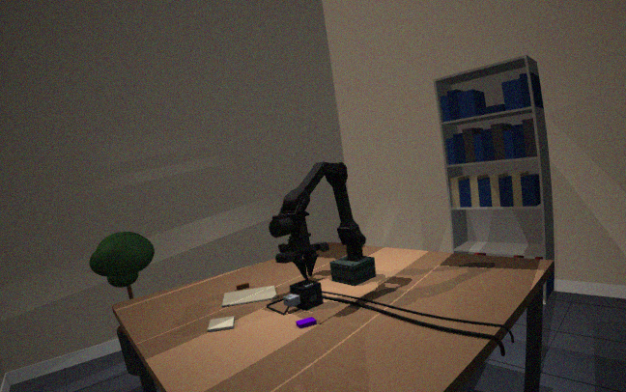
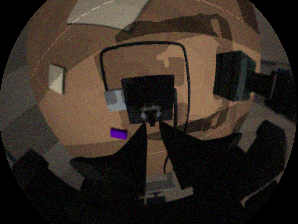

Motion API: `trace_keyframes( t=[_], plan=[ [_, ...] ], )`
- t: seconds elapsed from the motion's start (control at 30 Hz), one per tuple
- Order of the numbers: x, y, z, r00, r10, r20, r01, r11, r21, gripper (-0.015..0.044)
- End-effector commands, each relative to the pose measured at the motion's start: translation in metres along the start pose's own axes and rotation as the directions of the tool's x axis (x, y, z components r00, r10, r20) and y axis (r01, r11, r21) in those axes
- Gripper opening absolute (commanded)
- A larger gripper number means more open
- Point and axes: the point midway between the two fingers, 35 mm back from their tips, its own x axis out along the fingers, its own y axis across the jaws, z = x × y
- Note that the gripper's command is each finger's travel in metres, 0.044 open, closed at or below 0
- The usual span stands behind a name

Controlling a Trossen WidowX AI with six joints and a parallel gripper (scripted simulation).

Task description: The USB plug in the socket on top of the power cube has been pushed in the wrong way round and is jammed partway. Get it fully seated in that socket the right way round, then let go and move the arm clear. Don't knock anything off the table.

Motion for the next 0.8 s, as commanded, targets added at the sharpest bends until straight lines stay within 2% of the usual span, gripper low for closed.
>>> trace_keyframes(
  t=[0.0,0.77],
  plan=[
    [0.000,0.000,0.000,1.000,0.000,0.000,0.000,1.000,0.000,0.0095],
    [-0.012,0.000,-0.001,1.000,0.000,0.000,0.000,1.000,0.000,0.0095]
  ],
)
